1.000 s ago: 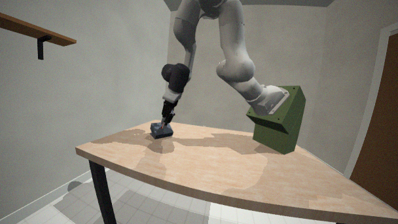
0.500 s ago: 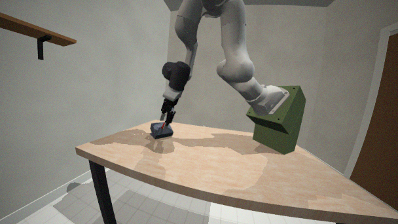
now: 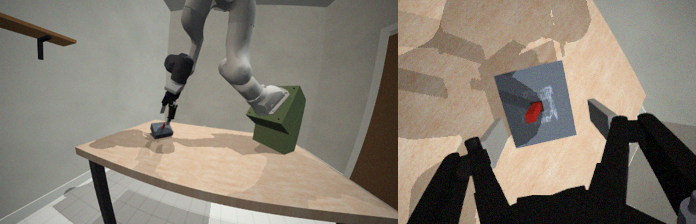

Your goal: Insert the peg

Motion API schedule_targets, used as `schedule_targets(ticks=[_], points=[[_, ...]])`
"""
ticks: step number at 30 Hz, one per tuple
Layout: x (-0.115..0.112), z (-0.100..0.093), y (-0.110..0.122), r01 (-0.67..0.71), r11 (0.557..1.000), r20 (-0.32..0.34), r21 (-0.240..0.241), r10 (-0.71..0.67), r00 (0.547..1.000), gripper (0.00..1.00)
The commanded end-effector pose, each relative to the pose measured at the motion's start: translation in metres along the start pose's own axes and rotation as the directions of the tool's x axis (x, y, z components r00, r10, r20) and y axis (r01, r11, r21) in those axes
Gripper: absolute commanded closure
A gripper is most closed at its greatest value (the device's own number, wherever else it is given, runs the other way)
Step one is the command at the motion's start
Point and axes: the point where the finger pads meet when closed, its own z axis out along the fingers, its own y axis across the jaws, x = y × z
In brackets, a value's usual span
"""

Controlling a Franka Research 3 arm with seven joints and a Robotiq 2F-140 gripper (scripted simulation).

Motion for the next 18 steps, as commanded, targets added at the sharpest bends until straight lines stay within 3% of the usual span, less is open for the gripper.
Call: schedule_targets(ticks=[1,3,9,18], points=[[0.000,-0.015,-0.010,0.004,1.000,0.004,0.025,-0.004,1.000,0.27],[0.000,-0.015,-0.010,0.004,1.000,0.004,0.025,-0.004,1.000,0.27],[-0.001,-0.035,-0.012,0.009,1.000,0.006,0.019,-0.009,1.000,0.16],[0.001,-0.044,-0.001,0.016,1.000,0.006,0.014,-0.016,1.000,0.00]])
